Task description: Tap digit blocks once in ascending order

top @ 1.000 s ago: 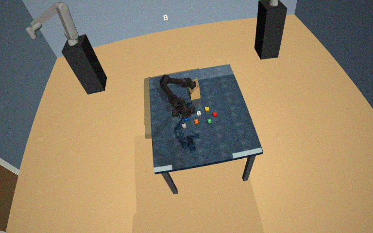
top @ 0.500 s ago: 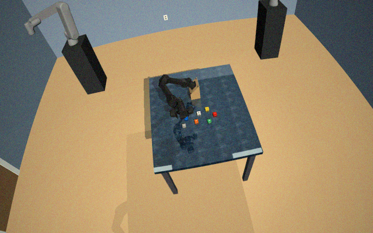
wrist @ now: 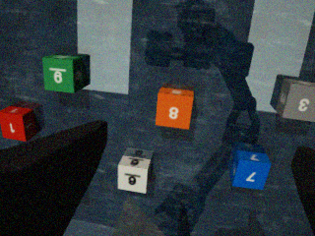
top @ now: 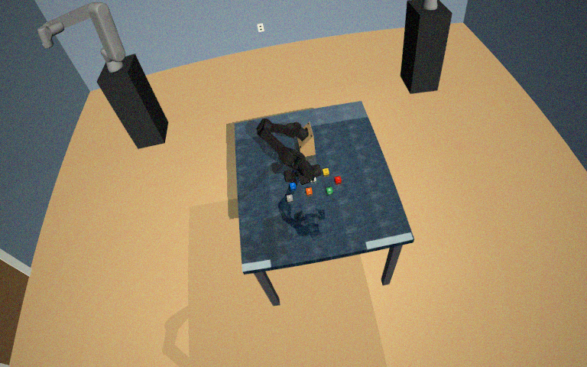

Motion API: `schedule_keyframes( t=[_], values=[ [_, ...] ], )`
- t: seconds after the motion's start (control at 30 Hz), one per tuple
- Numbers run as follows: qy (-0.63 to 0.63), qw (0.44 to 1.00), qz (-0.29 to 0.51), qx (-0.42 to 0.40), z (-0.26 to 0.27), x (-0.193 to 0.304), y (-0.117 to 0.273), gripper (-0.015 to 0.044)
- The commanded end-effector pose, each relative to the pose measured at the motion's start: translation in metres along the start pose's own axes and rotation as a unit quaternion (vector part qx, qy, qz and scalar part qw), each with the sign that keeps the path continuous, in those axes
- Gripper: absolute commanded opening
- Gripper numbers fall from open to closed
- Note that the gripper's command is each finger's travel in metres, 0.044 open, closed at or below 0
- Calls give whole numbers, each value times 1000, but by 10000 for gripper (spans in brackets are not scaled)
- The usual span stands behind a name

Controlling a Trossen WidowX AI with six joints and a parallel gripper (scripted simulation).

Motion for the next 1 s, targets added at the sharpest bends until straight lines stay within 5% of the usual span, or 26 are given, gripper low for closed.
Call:
schedule_keyframes(
  t=[0.0,0.23,0.47,0.67,0.97],
  values=[
    [14,1000,11,-4,68,13,-4,400],
    [8,1000,12,11,192,67,-11,400],
    [7,1000,11,13,197,70,-12,400],
    [6,1000,11,14,195,72,-90,242],
    [6,1000,11,15,194,72,-93,20]
  ],
)
Point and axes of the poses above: the point midway between the two fingers, 35 mm back from their tips, its own y axis back along the fingers, its own z axis across the jaws, x = y × z, the point moved 7 cm from there along y, back along the fingers, and after that the axes turned 2 degrees about y, right-handed, at the moved point
